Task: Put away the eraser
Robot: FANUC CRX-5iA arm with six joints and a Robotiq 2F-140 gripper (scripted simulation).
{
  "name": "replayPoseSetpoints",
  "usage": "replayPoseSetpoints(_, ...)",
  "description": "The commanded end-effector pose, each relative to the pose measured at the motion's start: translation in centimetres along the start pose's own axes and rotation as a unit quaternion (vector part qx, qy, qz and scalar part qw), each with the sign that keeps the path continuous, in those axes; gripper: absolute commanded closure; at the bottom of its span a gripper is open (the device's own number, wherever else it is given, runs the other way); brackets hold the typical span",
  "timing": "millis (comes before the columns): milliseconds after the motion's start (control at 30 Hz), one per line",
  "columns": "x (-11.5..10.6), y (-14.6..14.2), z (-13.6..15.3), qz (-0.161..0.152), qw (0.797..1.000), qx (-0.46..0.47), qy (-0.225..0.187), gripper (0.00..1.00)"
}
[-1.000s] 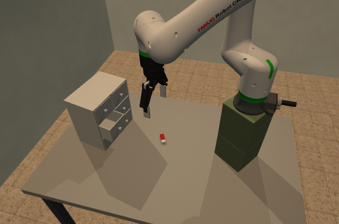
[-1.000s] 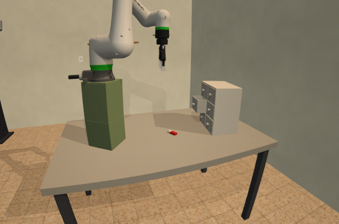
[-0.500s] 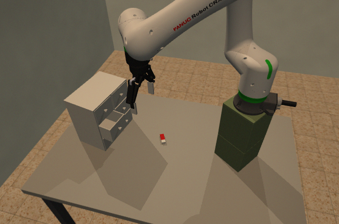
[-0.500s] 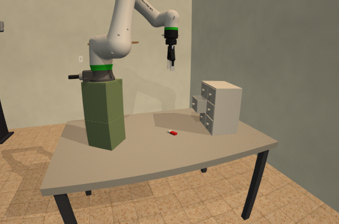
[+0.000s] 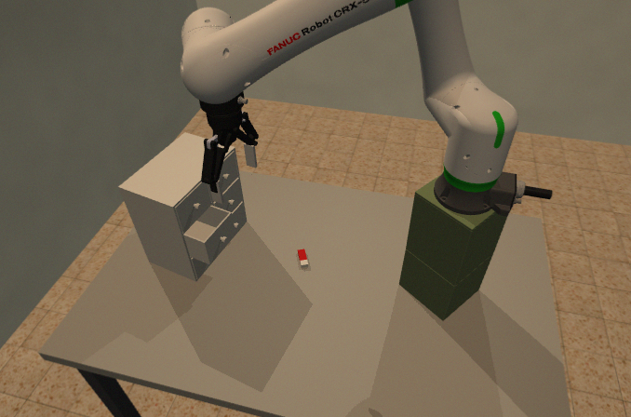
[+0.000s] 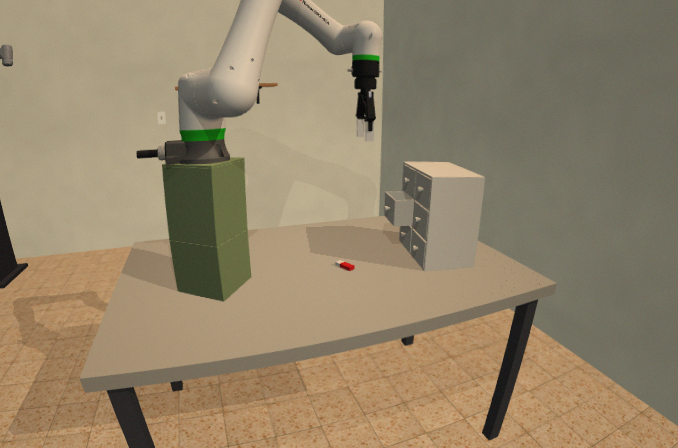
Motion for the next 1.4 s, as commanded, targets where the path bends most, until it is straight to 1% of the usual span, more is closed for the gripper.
replayPoseSetpoints(0, 0.13, 0.08, -0.16, 0.001, 1.0, 0.001, -0.001, 0.0)
replayPoseSetpoints(733, 0.21, 0.08, -0.24, 0.001, 1.0, 0.013, -0.001, 0.0)
replayPoseSetpoints(1367, 0.62, 0.04, -0.67, 0.005, 0.997, 0.075, -0.003, 0.0)
Point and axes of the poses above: the point where the finger pads meet when closed, its own x axis out along the fingers, its own y axis across the jaws, z = x × y, the point moved 9 cm from there along -x, back along the fingers, and after that the axes turned 4 degrees about -x, right-handed, at the moved point
